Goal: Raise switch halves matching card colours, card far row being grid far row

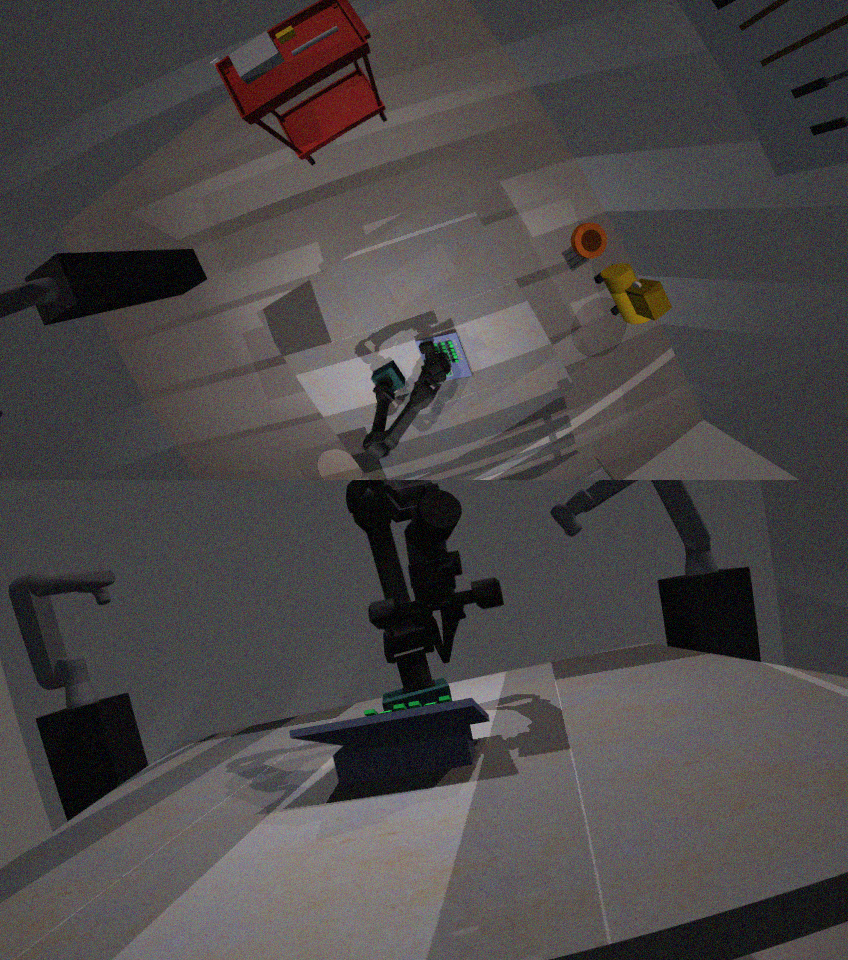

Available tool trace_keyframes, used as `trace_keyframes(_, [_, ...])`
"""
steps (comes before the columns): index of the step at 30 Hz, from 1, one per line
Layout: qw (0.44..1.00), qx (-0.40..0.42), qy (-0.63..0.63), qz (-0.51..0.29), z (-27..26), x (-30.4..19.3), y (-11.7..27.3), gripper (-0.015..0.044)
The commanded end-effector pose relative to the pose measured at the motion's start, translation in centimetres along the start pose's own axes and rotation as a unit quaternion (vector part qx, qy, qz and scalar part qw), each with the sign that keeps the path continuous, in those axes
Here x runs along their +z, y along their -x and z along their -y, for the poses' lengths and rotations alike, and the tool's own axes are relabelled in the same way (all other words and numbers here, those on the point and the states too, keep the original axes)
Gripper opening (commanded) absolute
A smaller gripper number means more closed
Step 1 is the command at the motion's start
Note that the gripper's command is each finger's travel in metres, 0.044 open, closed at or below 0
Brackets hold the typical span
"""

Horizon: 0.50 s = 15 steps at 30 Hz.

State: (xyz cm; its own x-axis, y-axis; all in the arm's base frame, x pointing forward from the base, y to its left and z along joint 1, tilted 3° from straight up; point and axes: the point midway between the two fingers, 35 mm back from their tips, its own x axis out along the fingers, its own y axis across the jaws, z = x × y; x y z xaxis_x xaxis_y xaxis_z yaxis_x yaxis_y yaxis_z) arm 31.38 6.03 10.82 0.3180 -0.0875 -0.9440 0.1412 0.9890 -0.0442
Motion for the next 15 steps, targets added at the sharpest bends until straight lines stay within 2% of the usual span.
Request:
trace_keyframes(1, [1.000, -0.002, -0.006, 0.012, 0.1, -0.2, -2.0, 0.0000])
trace_keyframes(15, [1.000, -0.002, -0.006, 0.017, 0.2, -0.2, -4.3, 0.0000])
